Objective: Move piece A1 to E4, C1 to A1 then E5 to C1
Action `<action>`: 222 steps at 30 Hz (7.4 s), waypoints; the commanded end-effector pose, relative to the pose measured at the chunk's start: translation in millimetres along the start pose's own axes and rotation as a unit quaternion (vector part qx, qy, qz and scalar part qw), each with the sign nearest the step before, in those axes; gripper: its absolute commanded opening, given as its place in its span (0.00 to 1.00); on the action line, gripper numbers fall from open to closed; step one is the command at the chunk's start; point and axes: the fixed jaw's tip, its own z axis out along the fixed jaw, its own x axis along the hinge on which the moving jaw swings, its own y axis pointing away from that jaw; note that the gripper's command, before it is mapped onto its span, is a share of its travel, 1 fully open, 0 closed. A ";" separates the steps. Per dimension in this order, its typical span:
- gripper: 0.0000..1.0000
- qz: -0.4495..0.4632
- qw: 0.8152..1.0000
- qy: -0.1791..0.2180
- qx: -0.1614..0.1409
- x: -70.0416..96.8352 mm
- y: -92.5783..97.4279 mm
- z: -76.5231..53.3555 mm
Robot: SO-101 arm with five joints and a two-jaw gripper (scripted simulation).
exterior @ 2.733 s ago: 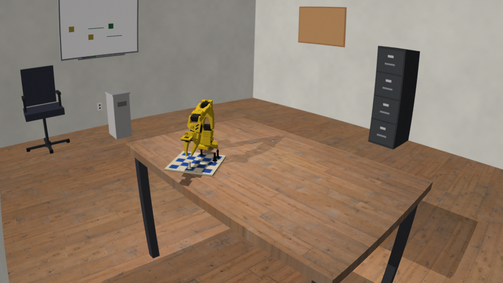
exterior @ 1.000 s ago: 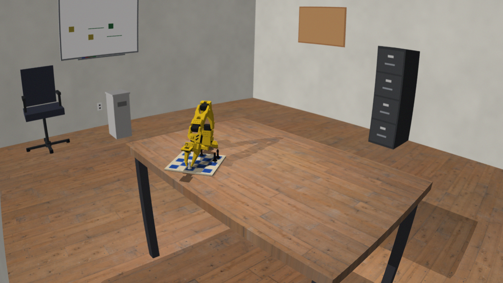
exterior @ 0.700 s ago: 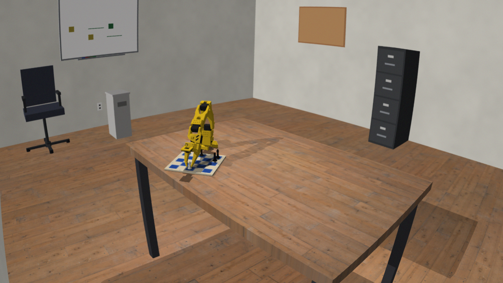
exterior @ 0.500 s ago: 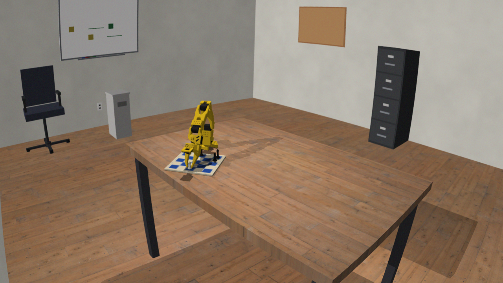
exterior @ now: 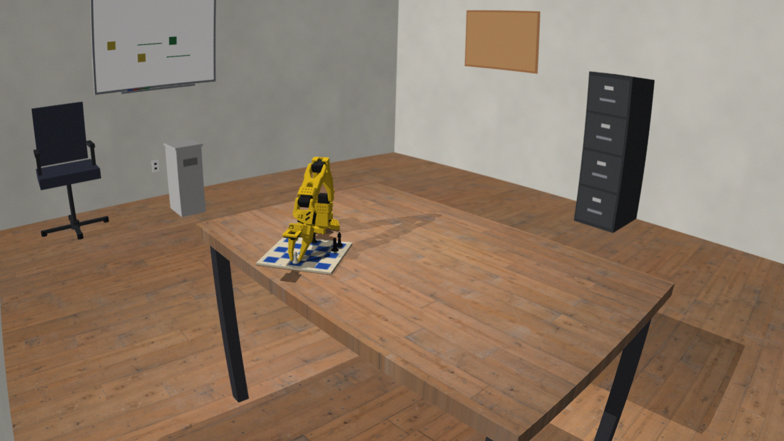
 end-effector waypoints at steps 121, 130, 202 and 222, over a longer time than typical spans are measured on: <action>0.00 0.005 1.000 0.003 0.003 -6.4 -3.5 -4.3; 0.00 0.005 1.000 0.003 0.004 -8.5 -4.3 -7.8; 0.00 0.112 0.991 0.002 0.072 -33.7 -79.4 -46.1; 0.00 0.108 0.992 0.003 0.069 -28.4 -75.8 -40.8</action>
